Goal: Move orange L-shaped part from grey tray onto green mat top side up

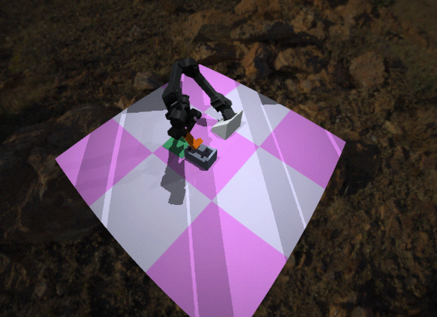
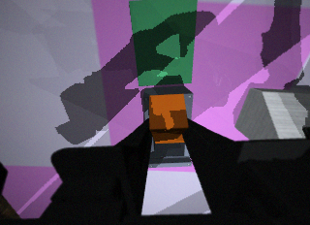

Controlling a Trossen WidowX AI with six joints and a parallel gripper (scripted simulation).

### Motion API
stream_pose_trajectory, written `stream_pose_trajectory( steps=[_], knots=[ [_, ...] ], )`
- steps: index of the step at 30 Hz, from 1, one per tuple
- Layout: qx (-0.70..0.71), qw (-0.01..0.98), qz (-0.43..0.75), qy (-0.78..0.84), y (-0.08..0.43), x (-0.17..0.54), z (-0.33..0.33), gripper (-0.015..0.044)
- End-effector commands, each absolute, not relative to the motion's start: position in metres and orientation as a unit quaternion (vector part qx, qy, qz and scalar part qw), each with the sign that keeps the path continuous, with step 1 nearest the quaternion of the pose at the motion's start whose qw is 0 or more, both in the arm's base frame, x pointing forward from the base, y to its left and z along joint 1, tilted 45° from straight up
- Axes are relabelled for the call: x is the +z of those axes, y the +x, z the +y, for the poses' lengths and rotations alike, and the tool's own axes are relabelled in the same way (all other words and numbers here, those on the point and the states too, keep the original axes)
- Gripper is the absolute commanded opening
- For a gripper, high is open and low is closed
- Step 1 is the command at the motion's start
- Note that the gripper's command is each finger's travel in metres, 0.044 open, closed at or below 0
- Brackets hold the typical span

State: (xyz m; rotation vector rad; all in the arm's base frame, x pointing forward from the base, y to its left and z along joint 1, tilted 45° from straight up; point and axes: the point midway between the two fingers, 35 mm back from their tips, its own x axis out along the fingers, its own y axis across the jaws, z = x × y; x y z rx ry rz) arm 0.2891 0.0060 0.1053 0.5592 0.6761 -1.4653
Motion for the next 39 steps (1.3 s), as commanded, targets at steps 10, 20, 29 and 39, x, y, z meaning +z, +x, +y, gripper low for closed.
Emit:
stream_pose_trajectory(
  steps=[10,20,29,39],
  knots=[
    [-0.647,0.658,0.298,0.244,0.287,0.15,-0.039,0.0],
    [-0.647,0.658,0.297,0.243,0.286,0.177,-0.066,0.0],
    [-0.647,0.659,0.297,0.244,0.286,0.172,-0.071,0.0],
    [-0.647,0.659,0.297,0.244,0.286,0.161,-0.082,0.0]
  ],
)
